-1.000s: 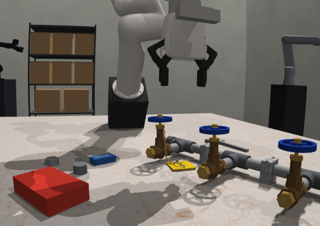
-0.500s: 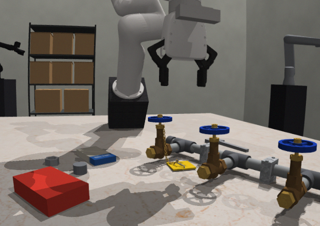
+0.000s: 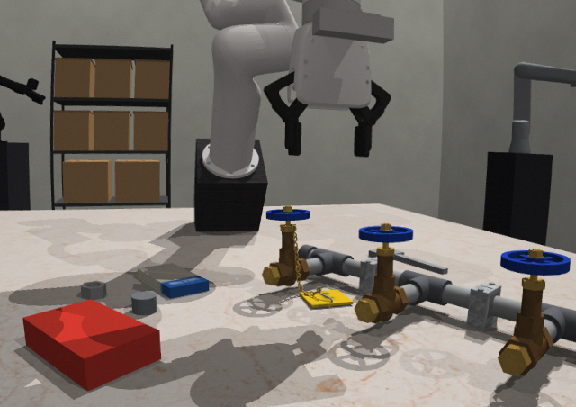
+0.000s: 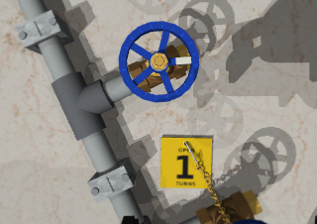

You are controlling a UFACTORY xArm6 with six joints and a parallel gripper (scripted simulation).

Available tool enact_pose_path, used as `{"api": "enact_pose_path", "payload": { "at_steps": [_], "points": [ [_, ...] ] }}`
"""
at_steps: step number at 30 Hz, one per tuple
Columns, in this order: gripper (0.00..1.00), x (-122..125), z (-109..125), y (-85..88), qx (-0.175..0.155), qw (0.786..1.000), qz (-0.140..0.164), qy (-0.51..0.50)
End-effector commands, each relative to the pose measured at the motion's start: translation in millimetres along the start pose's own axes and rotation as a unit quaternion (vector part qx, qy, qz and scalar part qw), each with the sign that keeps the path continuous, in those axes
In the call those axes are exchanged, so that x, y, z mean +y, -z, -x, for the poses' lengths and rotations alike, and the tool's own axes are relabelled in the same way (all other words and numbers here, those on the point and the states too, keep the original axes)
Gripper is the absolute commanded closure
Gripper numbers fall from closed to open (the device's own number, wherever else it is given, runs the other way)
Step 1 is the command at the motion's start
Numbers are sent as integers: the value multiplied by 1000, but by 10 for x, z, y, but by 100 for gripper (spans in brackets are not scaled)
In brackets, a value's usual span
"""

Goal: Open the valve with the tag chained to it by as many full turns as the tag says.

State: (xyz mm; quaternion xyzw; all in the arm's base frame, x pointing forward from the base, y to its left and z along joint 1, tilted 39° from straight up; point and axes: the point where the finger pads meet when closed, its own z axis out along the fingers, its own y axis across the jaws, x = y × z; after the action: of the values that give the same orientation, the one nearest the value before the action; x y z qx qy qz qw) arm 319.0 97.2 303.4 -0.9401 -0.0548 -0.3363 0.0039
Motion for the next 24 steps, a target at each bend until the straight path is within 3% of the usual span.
{"api": "enact_pose_path", "payload": {
  "at_steps": [1,8,14,16,17,20,24],
  "points": [
    [0,28,18,-10,2,999,-2,-44],
    [0,186,232,-137,4,966,-10,-259],
    [0,333,439,-259,0,908,-17,-419],
    [0,333,439,-259,0,908,-17,-419],
    [0,350,463,-274,1,870,-19,-492],
    [0,384,510,-302,1,834,-21,-551],
    [0,394,524,-311,6,769,-23,-638]
  ]
}}
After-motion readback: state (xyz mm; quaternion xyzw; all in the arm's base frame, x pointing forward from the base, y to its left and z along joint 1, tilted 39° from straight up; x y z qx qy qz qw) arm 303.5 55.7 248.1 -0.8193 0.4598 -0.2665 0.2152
